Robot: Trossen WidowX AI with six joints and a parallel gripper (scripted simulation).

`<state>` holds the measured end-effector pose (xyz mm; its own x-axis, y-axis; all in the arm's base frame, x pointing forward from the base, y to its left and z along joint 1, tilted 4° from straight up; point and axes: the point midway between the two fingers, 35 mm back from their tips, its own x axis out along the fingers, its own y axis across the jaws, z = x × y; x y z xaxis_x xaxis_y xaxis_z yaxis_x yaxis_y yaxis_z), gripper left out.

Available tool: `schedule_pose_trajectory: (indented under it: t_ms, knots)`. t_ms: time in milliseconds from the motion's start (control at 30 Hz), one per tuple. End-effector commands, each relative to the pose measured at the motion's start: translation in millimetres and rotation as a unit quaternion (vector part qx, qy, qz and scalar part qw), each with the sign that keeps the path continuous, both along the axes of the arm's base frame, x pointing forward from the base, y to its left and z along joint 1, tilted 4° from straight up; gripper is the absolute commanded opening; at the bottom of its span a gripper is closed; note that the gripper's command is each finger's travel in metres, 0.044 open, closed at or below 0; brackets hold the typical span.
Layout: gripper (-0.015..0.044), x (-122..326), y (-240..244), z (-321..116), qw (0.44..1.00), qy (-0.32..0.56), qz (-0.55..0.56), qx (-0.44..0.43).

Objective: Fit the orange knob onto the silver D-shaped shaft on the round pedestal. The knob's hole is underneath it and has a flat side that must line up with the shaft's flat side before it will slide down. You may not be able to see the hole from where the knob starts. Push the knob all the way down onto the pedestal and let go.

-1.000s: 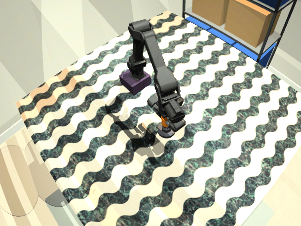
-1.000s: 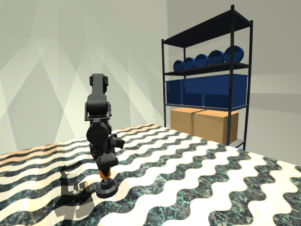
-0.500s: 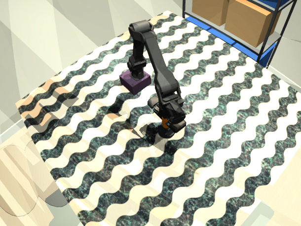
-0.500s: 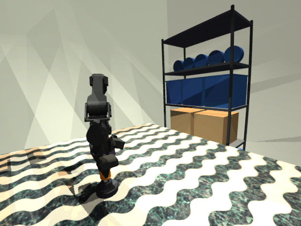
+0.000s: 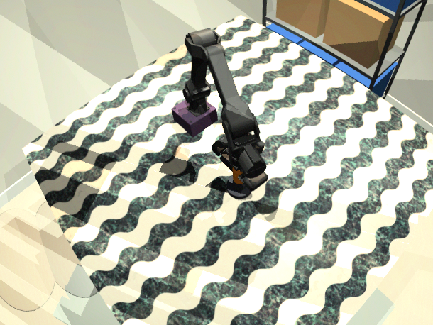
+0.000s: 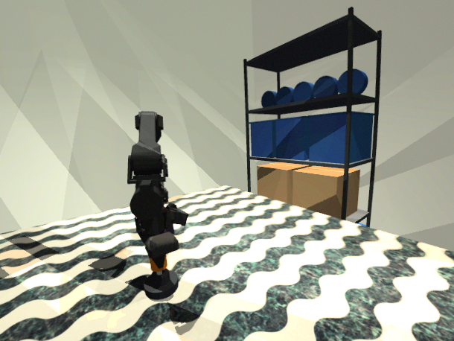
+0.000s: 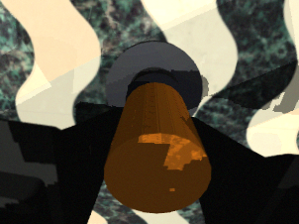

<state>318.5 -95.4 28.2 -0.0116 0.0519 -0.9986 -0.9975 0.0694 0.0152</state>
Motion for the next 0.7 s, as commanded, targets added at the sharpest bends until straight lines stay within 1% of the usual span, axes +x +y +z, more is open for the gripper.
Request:
schedule_pose_trajectory:
  t_ms: [0, 100, 267, 667]
  knots:
    - [0.0000, -3.0, 0.5, 3.8, 1.000, 0.000, 0.003, -0.001]
    - [0.0000, -3.5, 0.8, 4.5, 1.000, 0.000, 0.015, -0.001]
    - [0.0000, -3.3, 0.8, 6.1, 0.995, -0.005, 0.102, 0.000]
    - [0.0000, 1.1, -0.2, 4.6, 0.994, -0.005, 0.107, 0.000]
